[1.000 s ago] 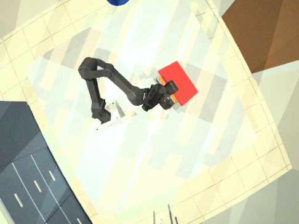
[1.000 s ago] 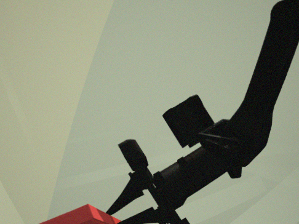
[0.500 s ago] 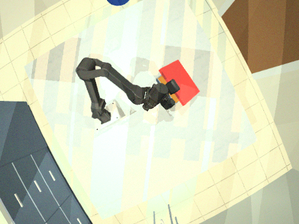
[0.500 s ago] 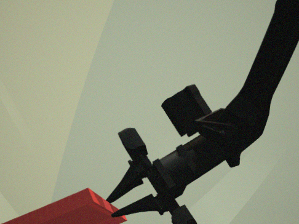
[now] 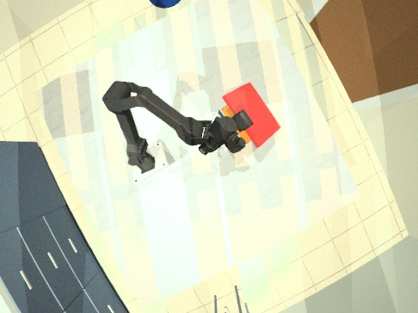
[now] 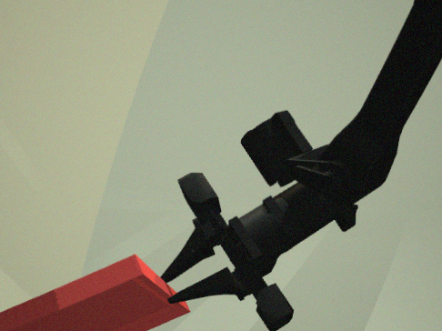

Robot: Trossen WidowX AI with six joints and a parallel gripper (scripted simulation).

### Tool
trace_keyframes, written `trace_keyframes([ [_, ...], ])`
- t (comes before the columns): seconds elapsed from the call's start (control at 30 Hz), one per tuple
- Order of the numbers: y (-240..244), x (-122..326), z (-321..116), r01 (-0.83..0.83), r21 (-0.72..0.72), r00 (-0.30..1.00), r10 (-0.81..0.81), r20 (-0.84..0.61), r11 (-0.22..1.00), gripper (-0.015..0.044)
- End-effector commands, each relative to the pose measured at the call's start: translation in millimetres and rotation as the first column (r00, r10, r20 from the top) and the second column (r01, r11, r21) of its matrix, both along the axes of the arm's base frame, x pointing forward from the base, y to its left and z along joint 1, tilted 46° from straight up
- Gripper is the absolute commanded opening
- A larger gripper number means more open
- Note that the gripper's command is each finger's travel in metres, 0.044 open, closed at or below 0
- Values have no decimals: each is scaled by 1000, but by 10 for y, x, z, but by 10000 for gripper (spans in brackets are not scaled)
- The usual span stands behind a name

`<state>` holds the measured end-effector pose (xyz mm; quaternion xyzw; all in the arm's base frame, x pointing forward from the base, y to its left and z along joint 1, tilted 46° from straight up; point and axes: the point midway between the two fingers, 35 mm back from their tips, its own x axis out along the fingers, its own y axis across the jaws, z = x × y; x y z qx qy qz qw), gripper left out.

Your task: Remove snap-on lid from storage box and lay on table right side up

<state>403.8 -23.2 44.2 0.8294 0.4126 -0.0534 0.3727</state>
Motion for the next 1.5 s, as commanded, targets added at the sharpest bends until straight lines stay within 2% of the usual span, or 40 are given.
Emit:
trace_keyframes([
  [0.0,-83,33,114,5,-10,1000,-5,26,1000,0],
  [0.4,-123,39,154,5,-10,1000,-5,26,1000,0],
  [1.47,322,-186,521,5,-7,1000,-5,24,1000,0],
])
